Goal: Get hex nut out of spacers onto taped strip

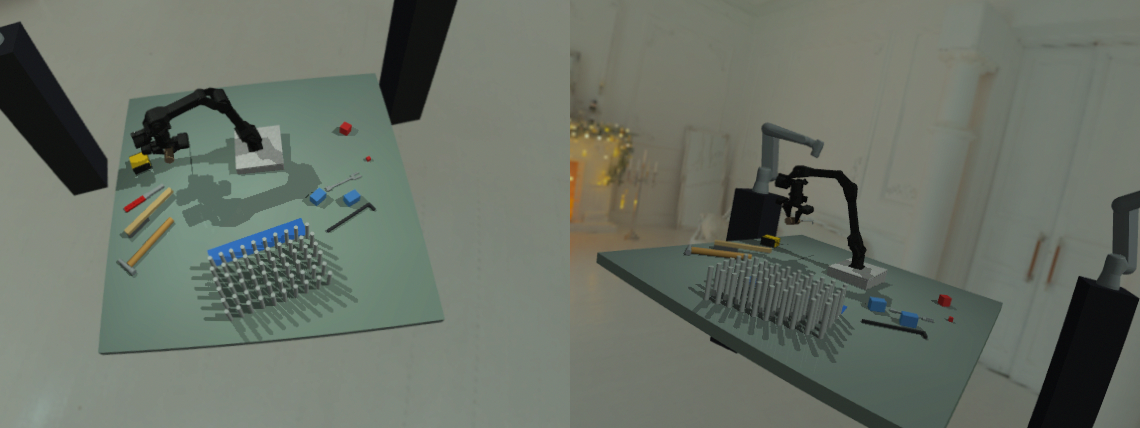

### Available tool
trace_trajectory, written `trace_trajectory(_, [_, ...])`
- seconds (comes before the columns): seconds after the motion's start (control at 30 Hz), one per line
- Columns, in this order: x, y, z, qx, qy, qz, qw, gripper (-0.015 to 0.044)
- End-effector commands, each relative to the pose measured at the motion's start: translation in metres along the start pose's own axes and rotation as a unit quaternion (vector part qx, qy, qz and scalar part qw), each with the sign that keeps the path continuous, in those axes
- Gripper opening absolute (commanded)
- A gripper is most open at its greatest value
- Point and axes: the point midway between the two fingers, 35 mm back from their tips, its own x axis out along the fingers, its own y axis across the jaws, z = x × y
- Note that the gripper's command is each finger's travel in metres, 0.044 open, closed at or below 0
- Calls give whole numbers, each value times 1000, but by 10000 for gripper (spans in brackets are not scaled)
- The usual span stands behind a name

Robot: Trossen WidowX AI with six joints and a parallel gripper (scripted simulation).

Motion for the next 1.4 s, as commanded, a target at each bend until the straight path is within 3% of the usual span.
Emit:
trace_trajectory(0.0, [-6,-8,-14,-61,15,7,998,0])
trace_trajectory(0.67, [-29,-62,-86,-387,77,39,918,0])
trace_trajectory(1.37, [-48,-135,-140,-680,129,89,716,0])
